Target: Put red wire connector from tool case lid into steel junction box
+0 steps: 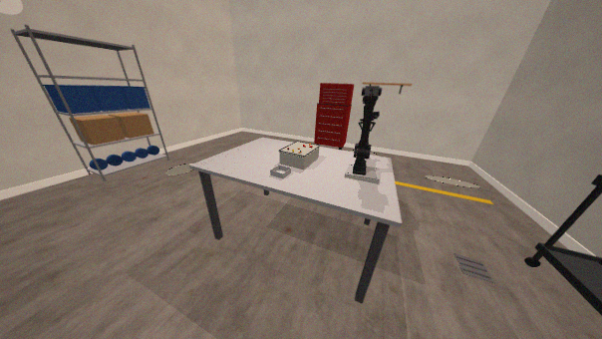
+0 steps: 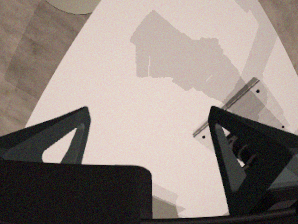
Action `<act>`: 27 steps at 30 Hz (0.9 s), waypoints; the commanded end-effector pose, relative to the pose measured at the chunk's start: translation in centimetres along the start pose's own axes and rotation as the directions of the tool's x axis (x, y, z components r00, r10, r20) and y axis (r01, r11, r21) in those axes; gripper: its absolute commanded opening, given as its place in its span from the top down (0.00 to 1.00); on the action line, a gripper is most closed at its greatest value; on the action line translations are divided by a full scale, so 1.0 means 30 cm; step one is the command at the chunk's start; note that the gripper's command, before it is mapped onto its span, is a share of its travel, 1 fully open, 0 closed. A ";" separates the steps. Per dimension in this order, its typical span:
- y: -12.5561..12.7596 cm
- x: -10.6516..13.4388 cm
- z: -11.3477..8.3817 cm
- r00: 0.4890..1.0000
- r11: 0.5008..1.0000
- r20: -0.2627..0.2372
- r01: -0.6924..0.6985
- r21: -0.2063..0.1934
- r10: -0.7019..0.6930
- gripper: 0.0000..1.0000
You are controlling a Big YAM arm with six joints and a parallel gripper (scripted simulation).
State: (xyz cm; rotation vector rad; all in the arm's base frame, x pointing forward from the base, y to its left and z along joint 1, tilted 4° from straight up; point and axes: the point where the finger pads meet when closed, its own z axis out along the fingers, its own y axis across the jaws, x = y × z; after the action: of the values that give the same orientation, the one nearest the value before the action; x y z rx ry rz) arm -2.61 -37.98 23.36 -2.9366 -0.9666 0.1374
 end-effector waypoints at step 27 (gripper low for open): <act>0.109 0.049 -0.079 0.983 0.983 0.033 0.179 -0.036 -0.178 0.00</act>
State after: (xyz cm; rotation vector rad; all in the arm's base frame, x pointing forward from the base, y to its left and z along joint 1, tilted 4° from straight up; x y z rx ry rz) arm -1.31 -38.05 23.36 -2.9010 -1.0683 0.1374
